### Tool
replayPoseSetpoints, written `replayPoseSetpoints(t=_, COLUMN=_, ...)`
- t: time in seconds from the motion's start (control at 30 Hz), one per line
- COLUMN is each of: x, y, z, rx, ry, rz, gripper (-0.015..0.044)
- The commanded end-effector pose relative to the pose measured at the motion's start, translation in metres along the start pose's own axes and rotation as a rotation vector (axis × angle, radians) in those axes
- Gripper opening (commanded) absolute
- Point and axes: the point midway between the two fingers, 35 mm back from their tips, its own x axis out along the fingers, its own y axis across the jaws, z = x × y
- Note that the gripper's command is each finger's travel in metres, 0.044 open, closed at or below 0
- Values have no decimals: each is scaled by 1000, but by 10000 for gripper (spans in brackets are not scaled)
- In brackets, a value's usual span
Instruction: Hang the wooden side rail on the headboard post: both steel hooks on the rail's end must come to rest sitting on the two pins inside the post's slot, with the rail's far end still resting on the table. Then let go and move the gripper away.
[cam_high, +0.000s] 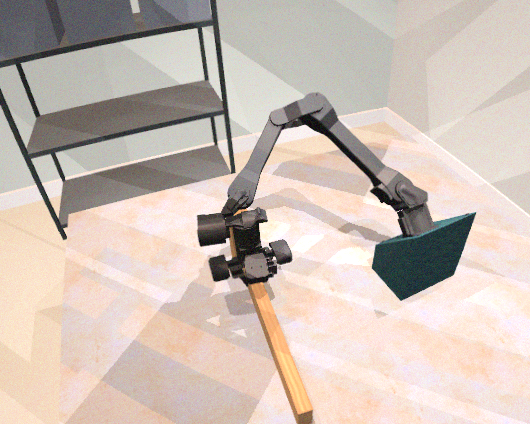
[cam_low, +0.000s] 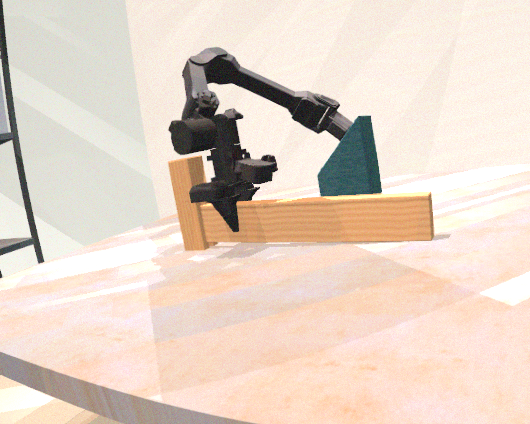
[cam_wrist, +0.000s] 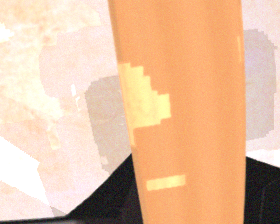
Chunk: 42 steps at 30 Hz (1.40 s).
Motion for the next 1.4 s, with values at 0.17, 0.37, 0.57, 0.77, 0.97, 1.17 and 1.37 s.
replayPoseSetpoints(t=0.17, x=-1, y=-2, z=0, rx=1, ry=4, rz=-9, gripper=0)
replayPoseSetpoints(t=0.37, x=0, y=-2, z=0, rx=1, ry=4, rz=-9, gripper=0)
replayPoseSetpoints(t=0.57, x=0, y=0, z=0, rx=-3, ry=1, rz=-2, gripper=157)
replayPoseSetpoints(t=0.77, x=0, y=0, z=0, rx=-3, ry=1, rz=-2, gripper=315)
replayPoseSetpoints(t=0.97, x=-37, y=0, z=1, rx=1, ry=3, rz=-8, gripper=440)
replayPoseSetpoints(t=1.17, x=-39, y=0, z=3, rx=1, ry=3, rz=-9, gripper=440)
replayPoseSetpoints(t=1.37, x=-39, y=1, z=31, rx=1, ry=2, rz=-9, gripper=440)
